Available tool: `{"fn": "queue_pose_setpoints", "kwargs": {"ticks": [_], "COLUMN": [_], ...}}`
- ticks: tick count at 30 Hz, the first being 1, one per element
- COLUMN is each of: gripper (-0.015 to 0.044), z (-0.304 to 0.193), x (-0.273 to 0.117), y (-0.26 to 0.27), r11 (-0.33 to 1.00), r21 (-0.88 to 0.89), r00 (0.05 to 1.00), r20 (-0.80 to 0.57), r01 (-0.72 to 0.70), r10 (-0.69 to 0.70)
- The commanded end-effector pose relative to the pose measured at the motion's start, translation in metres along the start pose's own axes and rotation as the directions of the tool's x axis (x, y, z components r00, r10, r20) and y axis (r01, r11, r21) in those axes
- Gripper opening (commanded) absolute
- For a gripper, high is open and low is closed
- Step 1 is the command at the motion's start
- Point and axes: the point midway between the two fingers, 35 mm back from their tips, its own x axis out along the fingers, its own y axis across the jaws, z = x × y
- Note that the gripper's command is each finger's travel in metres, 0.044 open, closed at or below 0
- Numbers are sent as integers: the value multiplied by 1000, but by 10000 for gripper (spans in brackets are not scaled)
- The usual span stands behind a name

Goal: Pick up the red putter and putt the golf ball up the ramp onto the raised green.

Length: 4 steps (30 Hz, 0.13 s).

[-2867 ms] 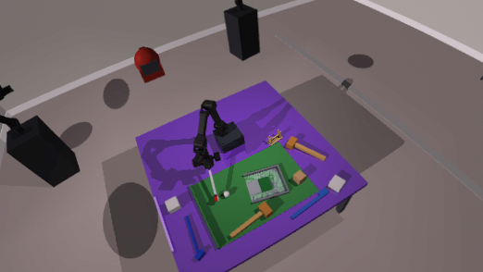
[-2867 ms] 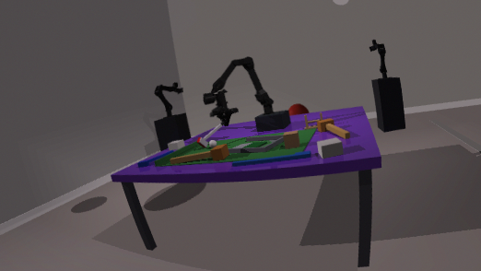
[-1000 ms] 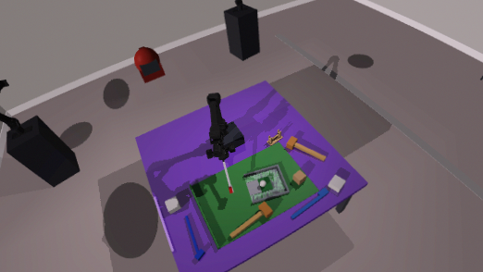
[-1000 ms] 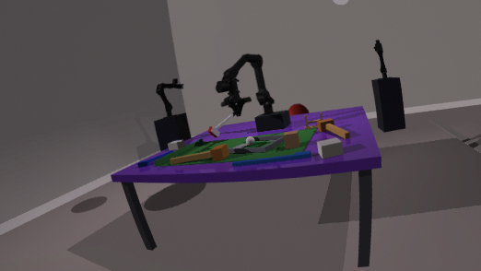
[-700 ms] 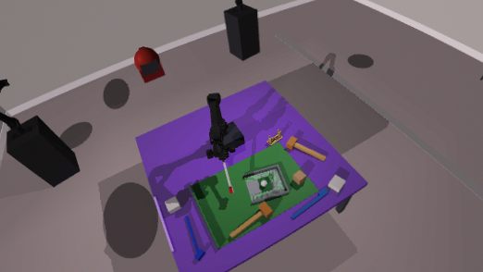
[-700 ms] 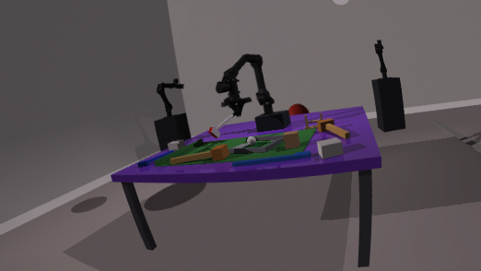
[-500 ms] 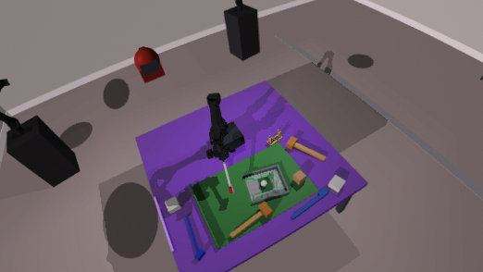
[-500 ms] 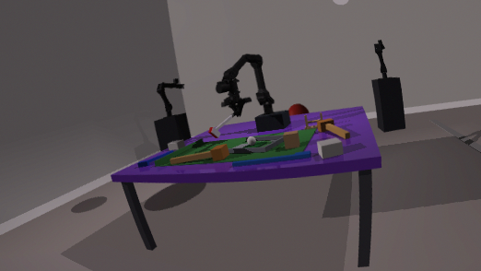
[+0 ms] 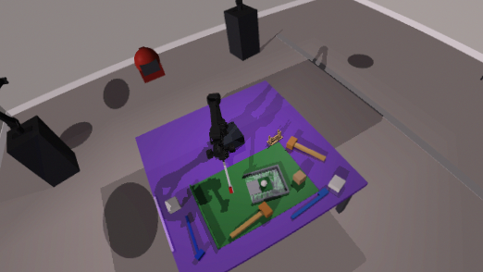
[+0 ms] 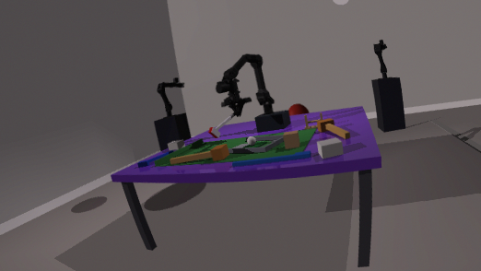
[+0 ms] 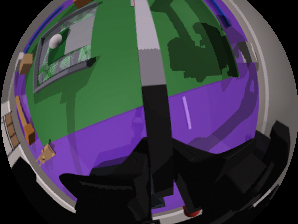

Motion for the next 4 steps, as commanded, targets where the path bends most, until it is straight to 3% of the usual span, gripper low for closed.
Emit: {"fn": "queue_pose_setpoints", "kwargs": {"ticks": [1, 4], "gripper": [0, 0], "z": [0, 0], "x": [0, 0], "y": [0, 0], "r11": [1000, 1000], "r21": [0, 0], "r00": [1000, 1000], "r20": [2, 2], "r01": [0, 0], "r10": [0, 0]}}
